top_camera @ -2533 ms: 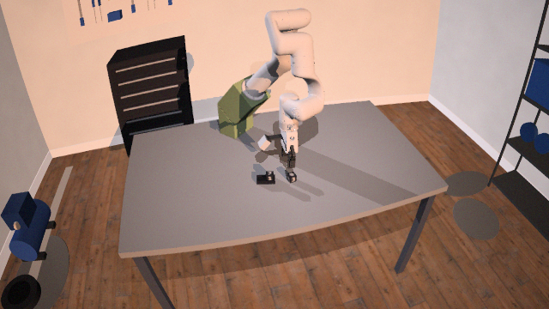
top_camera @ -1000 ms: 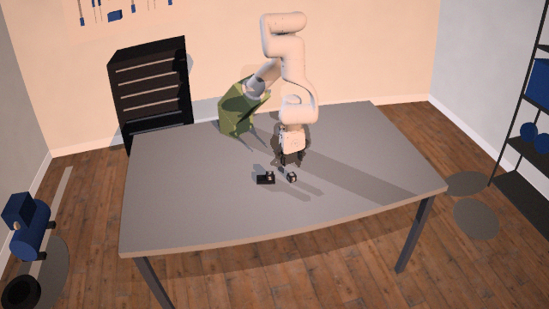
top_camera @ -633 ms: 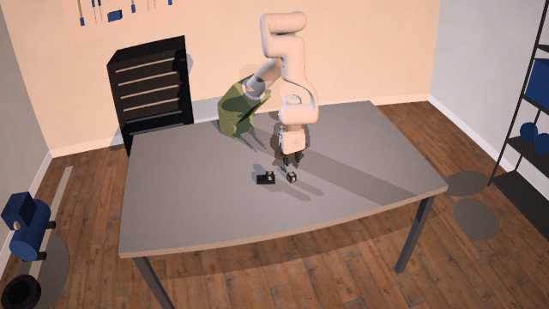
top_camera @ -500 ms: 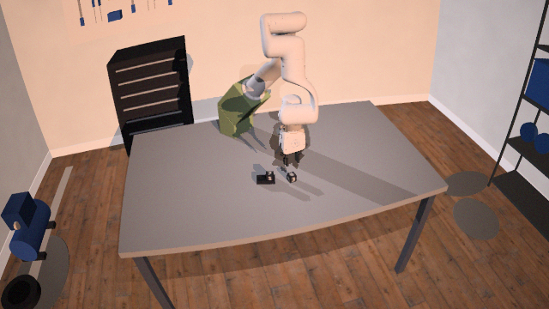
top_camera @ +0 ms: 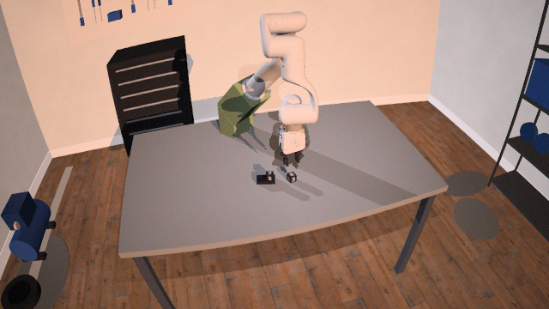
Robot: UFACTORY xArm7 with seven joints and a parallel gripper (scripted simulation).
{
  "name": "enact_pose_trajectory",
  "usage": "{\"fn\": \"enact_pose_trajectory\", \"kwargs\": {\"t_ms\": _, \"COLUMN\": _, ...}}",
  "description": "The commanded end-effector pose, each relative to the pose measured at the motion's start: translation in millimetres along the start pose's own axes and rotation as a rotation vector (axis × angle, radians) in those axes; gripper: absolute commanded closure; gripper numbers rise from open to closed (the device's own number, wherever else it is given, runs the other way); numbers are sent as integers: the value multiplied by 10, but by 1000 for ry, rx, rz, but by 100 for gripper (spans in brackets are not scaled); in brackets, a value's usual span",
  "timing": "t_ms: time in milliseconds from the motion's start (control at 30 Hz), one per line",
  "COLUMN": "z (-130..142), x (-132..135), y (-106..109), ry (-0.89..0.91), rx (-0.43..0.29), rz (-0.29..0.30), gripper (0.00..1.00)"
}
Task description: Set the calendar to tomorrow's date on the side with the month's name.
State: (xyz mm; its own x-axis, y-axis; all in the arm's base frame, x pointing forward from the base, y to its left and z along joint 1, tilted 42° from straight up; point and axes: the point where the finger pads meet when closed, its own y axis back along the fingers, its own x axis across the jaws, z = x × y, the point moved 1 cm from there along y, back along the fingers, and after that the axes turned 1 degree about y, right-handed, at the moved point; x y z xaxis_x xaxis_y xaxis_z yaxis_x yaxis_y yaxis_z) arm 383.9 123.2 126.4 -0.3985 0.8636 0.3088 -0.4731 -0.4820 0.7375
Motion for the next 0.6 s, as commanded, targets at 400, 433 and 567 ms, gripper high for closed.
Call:
{"fn": "enact_pose_trajectory", "kwargs": {"t_ms": 400, "z": 4, "x": -4, "y": -16, "ry": -1, "rx": 0, "rz": 0, "gripper": 51}}
{"fn": "enact_pose_trajectory", "kwargs": {"t_ms": 433, "z": 4, "x": -4, "y": -21, "ry": -1, "rx": 1, "rz": 0, "gripper": 51}}
{"fn": "enact_pose_trajectory", "kwargs": {"t_ms": 567, "z": 4, "x": -4, "y": -50, "ry": -1, "rx": 2, "rz": 0, "gripper": 51}}
